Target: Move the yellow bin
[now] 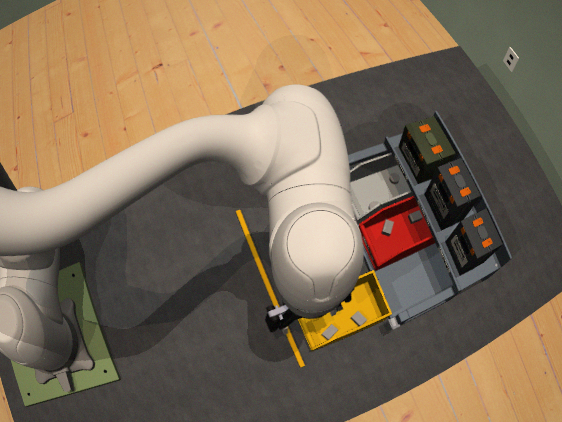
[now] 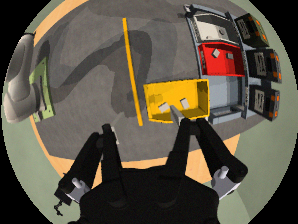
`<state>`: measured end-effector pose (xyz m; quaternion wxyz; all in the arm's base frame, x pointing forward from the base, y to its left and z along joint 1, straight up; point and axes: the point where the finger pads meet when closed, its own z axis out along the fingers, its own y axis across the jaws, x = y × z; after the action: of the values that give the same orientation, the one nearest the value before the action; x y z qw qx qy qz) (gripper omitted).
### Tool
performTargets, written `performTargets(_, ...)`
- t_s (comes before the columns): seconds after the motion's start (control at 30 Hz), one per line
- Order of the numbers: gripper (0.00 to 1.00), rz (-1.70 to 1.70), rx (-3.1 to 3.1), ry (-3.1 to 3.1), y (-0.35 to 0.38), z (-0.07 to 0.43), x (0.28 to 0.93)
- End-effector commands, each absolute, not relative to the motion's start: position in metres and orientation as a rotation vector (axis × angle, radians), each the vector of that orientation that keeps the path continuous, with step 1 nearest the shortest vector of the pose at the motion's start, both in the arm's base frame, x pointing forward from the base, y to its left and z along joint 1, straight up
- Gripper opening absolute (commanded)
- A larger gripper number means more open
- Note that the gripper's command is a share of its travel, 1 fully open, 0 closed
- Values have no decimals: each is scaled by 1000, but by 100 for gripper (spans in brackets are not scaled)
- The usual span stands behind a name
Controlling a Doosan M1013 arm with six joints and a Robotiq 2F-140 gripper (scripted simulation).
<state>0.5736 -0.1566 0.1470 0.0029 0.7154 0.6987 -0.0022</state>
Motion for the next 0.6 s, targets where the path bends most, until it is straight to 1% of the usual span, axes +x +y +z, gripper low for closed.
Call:
performTargets(0.0, 57, -7, 2243, 2191, -157, 147, 574)
performTargets(0.57, 57, -7, 2243, 2191, -157, 139, 574)
